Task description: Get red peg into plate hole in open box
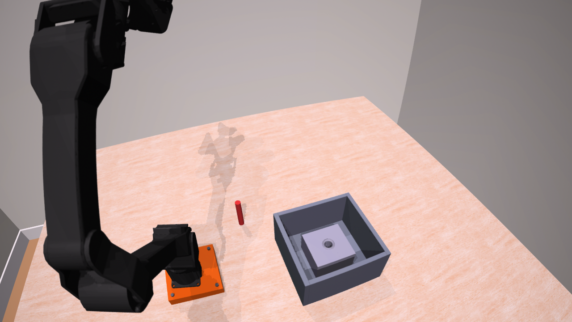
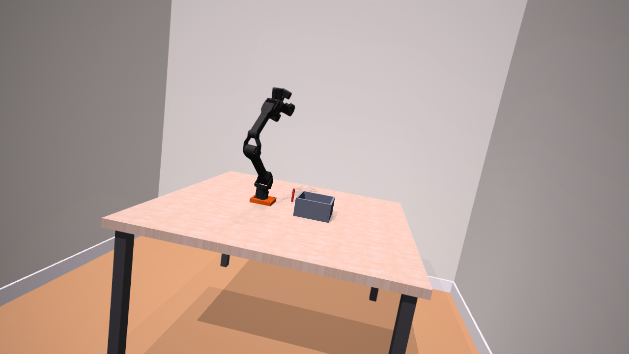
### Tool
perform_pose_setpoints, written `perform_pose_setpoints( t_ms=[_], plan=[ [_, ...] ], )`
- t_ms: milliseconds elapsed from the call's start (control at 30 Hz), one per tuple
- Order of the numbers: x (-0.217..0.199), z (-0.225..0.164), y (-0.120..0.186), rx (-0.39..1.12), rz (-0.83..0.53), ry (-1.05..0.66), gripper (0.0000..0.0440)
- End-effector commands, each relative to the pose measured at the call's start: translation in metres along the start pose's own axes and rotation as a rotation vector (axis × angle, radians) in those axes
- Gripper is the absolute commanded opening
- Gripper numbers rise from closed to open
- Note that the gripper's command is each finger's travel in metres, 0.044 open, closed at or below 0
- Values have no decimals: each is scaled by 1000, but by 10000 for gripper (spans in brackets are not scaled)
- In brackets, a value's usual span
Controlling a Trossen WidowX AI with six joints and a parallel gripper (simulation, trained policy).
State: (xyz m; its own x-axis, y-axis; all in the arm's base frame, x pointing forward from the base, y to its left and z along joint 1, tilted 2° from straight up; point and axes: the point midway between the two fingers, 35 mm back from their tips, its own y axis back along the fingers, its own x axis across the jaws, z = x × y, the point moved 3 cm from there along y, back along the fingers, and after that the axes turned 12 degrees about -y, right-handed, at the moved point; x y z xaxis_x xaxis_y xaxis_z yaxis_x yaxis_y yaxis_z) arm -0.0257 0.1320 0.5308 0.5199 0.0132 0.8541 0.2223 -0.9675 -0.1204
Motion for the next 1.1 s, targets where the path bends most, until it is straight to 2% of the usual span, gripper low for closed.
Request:
perform_pose_setpoints(
  t_ms=[0,233,500,767,1067],
  plan=[
    [-10,30,-16,-139,-35,-5,440],
    [-28,83,-29,-373,-98,-19,440],
    [-53,147,-30,-628,-202,-50,440],
    [-86,206,-15,-856,-350,-101,440],
    [-133,260,13,-1054,-576,-188,440]
  ],
)
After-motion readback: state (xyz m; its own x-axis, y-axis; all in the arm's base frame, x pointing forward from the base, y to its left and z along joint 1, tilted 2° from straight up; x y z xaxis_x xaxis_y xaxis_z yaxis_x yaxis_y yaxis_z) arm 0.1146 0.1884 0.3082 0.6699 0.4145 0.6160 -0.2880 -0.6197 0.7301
